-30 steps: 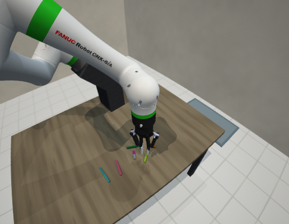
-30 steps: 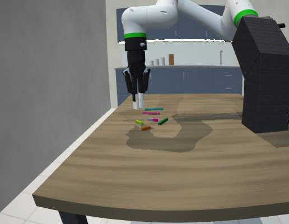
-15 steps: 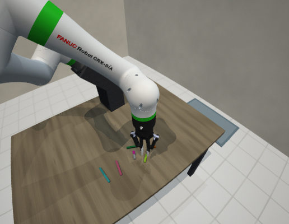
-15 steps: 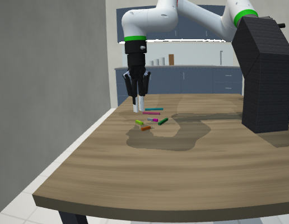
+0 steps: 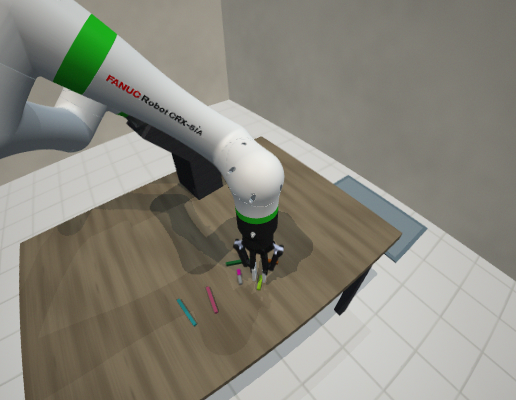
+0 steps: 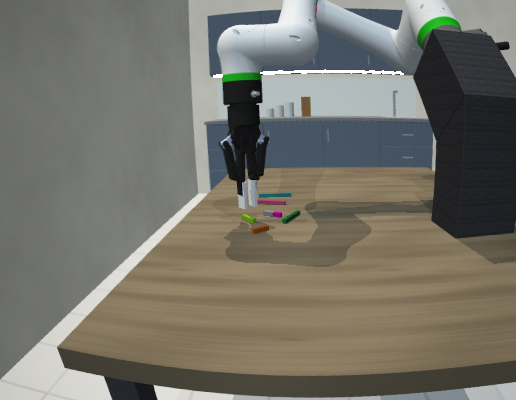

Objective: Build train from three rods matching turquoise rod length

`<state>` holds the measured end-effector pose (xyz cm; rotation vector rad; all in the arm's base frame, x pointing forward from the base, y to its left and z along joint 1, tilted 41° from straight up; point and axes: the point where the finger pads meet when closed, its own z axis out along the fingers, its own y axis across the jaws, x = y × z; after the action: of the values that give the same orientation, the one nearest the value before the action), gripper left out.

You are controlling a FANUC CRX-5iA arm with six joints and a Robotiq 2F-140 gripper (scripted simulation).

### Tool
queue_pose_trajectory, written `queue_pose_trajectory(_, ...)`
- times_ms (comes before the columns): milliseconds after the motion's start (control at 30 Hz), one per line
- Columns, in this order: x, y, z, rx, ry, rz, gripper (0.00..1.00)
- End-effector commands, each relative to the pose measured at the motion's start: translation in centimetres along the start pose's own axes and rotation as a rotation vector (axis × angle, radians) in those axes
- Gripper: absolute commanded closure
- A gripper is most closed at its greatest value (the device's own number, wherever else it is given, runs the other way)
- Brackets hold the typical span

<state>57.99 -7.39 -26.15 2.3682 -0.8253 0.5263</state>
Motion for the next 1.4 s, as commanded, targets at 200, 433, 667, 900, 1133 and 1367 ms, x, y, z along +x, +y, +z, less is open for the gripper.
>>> queue_pose_trajectory(200,0.0,0.0,0.8,0.0,0.0,0.0,0.85)
queue_pose_trajectory(433,0.0,0.0,1.4,0.0,0.0,0.0,0.85)
queue_pose_trajectory(667,0.0,-0.1,1.7,0.0,0.0,0.0,0.85)
queue_pose_trajectory(900,0.0,-0.1,1.7,0.0,0.0,0.0,0.85)
queue_pose_trajectory(1133,0.0,-0.1,1.7,0.0,0.0,0.0,0.85)
queue_pose_trajectory(1367,0.0,-0.1,1.7,0.0,0.0,0.0,0.85)
